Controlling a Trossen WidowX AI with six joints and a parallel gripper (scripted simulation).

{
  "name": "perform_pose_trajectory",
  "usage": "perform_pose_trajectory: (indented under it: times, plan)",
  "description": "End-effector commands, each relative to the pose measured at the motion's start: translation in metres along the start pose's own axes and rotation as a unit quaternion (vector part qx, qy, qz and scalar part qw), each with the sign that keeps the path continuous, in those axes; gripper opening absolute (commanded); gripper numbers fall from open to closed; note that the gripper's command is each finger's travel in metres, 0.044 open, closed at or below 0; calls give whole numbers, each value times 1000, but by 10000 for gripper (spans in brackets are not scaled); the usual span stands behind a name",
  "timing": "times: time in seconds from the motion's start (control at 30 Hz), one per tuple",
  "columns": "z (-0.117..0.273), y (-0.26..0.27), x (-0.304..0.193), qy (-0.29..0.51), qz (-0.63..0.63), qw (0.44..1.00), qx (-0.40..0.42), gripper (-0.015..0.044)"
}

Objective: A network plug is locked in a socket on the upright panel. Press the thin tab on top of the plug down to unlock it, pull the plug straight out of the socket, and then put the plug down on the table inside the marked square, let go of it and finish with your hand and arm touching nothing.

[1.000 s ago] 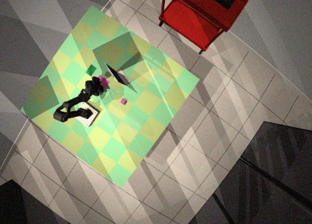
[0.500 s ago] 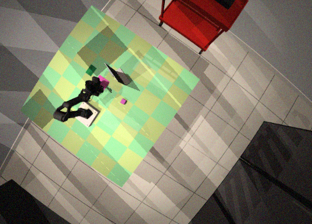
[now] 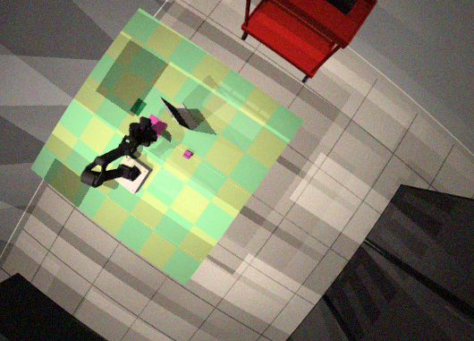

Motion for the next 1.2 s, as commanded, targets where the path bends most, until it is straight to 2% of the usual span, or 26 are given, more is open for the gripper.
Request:
perform_pose_trajectory:
  times: [0.0, 1.17]
  plan:
    - [4, 0, 0, 0, 1, 1000, 0, 156]
    - [30, 8, 2, -1, 0, 1000, -1, 156]
Point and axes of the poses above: the point midway between the two fingers, 35 mm back from their tips, its own z axis back along the fingers, its own y axis across the jaws, x = y × z, the point moved 7 cm from there along z, back along the fingers, and after that the axes turned 3 degrees about z, right-handed, at the moved point
